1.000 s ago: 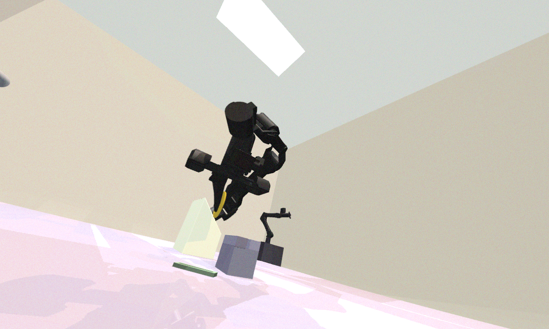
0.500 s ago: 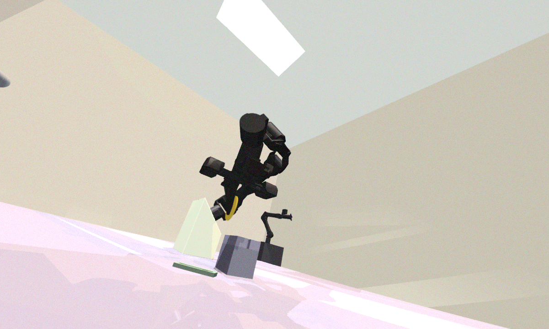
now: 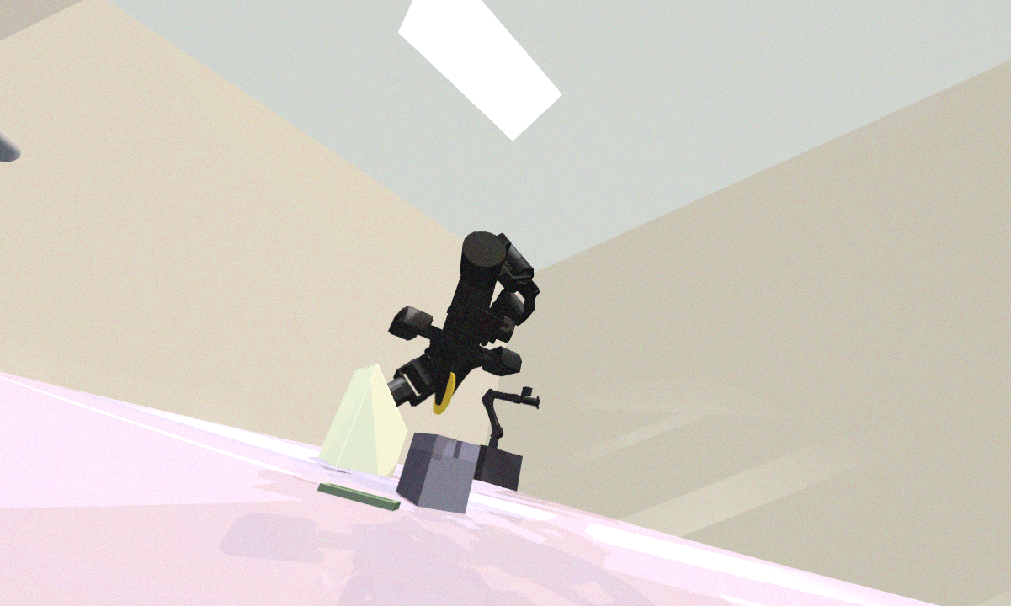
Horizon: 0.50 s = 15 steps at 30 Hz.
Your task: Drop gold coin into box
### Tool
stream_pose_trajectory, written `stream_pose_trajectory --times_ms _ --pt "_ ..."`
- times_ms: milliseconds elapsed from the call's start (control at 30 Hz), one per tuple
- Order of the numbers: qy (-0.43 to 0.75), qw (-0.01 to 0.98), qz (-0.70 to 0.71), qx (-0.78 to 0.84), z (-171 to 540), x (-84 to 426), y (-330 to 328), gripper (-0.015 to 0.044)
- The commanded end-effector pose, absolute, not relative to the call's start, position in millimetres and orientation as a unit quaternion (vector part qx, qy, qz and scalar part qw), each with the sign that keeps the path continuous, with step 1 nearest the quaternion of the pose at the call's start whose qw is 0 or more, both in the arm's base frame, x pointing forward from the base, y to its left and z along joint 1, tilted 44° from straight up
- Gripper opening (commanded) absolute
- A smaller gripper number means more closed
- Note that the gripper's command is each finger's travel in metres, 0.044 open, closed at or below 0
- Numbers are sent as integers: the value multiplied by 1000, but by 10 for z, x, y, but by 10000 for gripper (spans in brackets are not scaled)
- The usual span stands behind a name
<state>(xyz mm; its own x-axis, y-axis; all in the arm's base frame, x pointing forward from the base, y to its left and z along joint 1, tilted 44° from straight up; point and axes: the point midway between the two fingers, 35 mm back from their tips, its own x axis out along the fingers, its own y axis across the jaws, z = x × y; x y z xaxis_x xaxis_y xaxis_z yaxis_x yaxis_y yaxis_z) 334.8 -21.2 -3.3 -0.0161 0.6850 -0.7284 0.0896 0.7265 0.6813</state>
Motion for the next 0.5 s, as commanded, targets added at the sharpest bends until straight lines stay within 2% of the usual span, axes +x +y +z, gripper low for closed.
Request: stream_pose_trajectory --times_ms 0,467 --pt "673 639 233 290 19 3291 -143 0" --pt "674 638 235 291 164 3112 48 0"
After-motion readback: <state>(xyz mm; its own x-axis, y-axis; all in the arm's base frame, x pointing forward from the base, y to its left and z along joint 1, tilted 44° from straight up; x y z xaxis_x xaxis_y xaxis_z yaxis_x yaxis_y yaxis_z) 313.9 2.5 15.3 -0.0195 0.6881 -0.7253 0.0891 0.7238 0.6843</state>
